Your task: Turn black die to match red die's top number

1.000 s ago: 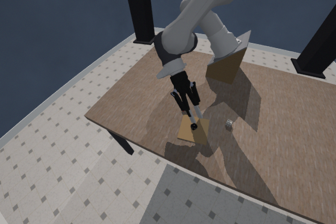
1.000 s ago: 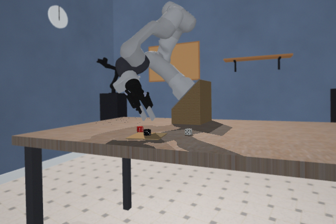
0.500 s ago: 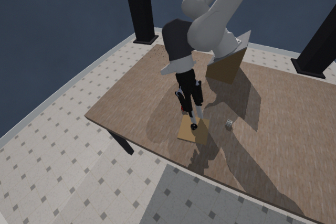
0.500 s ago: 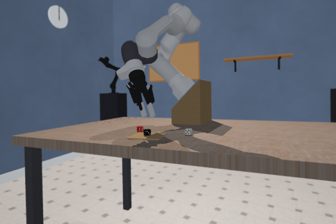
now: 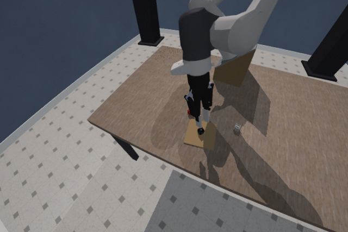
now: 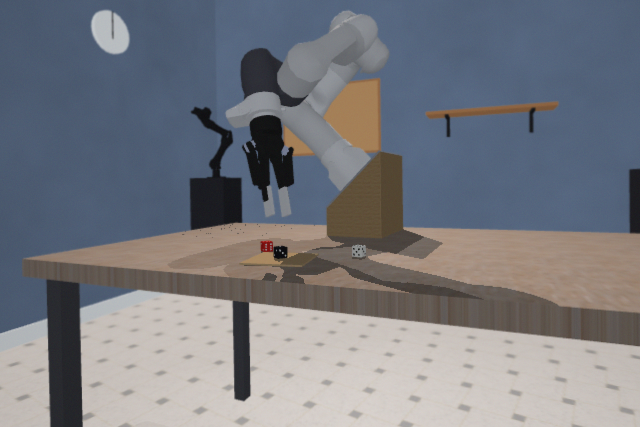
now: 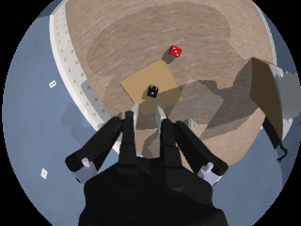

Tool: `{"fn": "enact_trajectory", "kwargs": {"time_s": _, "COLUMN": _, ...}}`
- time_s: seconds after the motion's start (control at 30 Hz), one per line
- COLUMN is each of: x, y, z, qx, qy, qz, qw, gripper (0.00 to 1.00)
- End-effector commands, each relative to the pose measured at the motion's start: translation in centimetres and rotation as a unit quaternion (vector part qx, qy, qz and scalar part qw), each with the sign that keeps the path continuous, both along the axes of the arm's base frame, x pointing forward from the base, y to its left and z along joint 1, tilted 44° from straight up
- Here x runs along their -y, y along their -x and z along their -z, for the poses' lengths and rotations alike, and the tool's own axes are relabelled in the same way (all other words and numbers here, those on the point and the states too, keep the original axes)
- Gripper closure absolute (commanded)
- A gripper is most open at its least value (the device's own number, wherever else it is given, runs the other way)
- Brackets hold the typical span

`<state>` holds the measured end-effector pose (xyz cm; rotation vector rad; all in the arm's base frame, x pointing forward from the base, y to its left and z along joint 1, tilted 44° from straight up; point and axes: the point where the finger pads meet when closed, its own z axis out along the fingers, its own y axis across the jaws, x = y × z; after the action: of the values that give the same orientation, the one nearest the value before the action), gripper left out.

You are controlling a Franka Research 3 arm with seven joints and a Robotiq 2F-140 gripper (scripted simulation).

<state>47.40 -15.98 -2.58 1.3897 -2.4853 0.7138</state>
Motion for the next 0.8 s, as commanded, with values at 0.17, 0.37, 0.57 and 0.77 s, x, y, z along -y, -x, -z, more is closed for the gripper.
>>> {"fn": "enact_trajectory", "kwargs": {"time_s": 0.17, "x": -1.5, "y": -0.2, "z": -0.4, "qx": -0.007, "qy": 0.055, "qz": 0.096, "qw": 0.994, "gripper": 0.75}}
{"fn": "enact_trajectory", "kwargs": {"time_s": 0.37, "x": -2.1, "y": -0.7, "z": -0.7, "qx": -0.027, "qy": 0.089, "qz": 0.109, "qw": 0.990, "gripper": 0.75}}
{"fn": "enact_trajectory", "kwargs": {"time_s": 0.57, "x": -2.9, "y": -0.9, "z": -0.8, "qx": -0.044, "qy": 0.114, "qz": 0.120, "qw": 0.985, "gripper": 0.75}}
{"fn": "enact_trajectory", "kwargs": {"time_s": 0.77, "x": -2.9, "y": -0.9, "z": -0.9, "qx": -0.044, "qy": 0.114, "qz": 0.120, "qw": 0.985, "gripper": 0.00}}
